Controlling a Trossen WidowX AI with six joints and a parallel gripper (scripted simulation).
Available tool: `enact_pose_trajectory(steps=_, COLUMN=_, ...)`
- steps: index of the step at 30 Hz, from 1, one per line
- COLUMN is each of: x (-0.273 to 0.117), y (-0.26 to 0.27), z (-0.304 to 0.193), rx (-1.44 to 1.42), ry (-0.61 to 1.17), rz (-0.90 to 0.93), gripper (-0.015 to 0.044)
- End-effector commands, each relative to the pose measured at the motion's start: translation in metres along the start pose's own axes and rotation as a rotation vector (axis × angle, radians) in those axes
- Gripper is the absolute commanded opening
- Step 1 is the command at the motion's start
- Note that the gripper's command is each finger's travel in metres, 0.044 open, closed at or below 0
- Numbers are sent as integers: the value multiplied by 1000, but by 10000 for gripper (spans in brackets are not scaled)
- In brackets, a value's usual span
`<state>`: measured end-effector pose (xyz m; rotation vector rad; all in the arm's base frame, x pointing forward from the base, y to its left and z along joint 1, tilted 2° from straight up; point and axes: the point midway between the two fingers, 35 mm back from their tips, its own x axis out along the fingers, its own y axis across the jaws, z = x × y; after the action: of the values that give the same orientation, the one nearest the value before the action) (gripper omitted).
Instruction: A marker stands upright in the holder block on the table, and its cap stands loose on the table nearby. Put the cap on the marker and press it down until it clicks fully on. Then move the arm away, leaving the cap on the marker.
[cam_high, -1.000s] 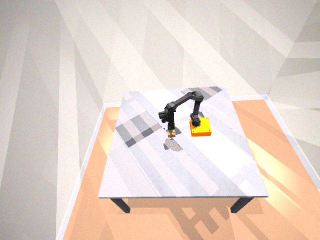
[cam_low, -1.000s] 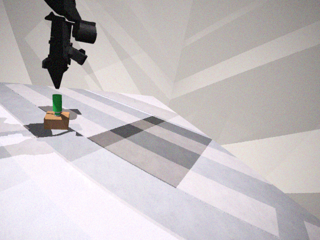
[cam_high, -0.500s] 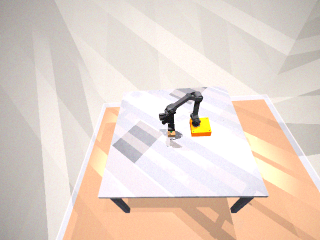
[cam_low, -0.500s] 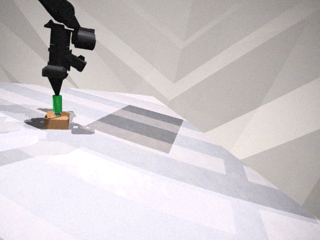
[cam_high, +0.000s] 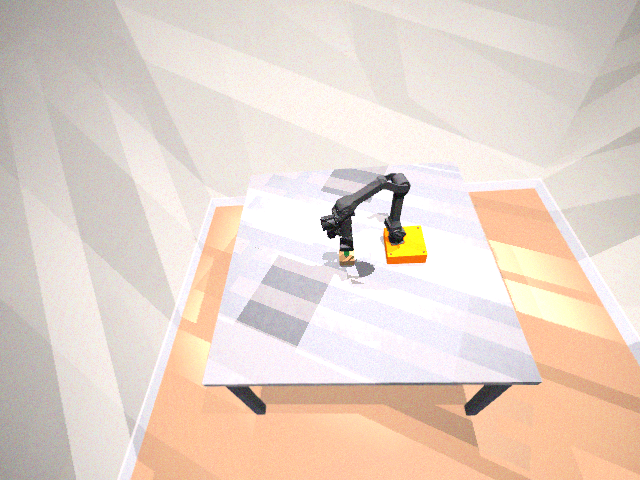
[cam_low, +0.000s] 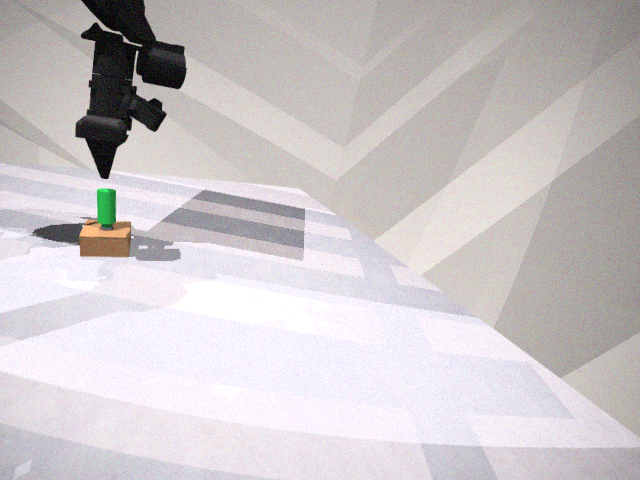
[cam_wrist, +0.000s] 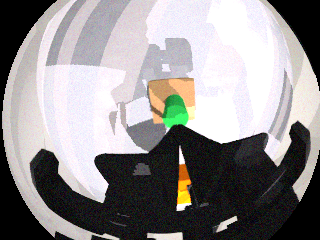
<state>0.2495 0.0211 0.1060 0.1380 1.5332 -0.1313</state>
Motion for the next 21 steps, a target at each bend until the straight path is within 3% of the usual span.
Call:
enact_pose_trajectory(steps=1, x=-44, y=2, z=3, rx=-8, ry=-26, rz=13, gripper=0)
enact_pose_trajectory(steps=8, x=-70, y=0, z=0, rx=13, ry=-26, rz=4, gripper=0)
enact_pose_trajectory(steps=21, x=-70, y=0, z=0, rx=13, ry=-26, rz=4, gripper=341)
